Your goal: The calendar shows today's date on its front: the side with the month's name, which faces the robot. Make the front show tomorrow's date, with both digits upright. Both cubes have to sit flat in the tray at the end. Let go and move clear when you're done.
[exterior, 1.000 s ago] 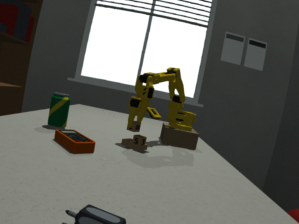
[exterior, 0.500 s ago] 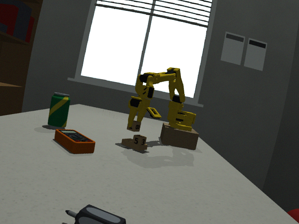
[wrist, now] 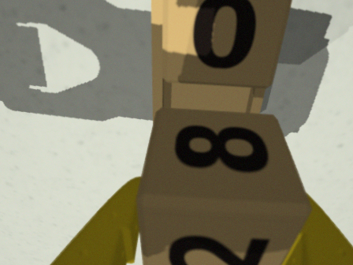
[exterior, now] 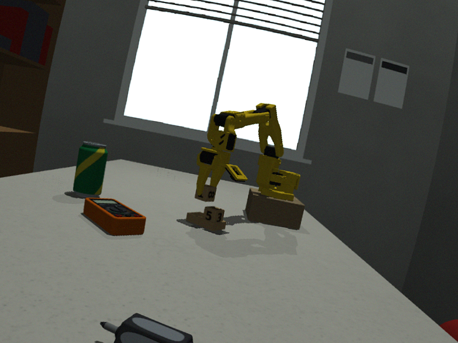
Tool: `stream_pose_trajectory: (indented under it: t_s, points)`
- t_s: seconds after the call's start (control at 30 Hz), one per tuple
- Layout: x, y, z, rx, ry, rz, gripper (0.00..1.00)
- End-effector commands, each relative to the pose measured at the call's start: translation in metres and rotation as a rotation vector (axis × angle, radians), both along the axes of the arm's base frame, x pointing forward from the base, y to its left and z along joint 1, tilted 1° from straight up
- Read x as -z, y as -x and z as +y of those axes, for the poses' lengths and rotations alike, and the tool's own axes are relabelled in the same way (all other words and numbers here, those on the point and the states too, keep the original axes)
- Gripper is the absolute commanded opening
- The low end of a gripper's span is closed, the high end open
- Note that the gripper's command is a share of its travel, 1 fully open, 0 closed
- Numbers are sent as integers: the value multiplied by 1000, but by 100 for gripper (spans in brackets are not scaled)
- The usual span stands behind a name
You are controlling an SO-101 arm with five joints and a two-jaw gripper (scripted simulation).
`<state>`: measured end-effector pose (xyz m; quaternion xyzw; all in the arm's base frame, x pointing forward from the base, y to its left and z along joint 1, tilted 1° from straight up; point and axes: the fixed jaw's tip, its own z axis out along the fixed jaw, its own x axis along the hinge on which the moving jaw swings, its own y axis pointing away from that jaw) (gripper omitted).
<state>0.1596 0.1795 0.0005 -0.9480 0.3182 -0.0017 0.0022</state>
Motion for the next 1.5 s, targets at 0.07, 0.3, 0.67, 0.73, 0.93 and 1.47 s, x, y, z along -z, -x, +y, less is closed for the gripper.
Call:
stream_pose_trajectory:
  t_s: [0.07, 0.3, 0.67, 0.73, 0.93, 1.47]
  points:
    - [-4, -1, -1, -2, -13, -10, 0]
    - [-4, -1, -1, -1, -13, -10, 0]
    - [-4, -3, -1, 2, -13, -10, 0]
    - [-4, -3, -1, 2, -13, -10, 0]
    - [-2, -3, -1, 4, -13, -10, 0]
    - [3, -4, -1, 6, -13, -10, 0]
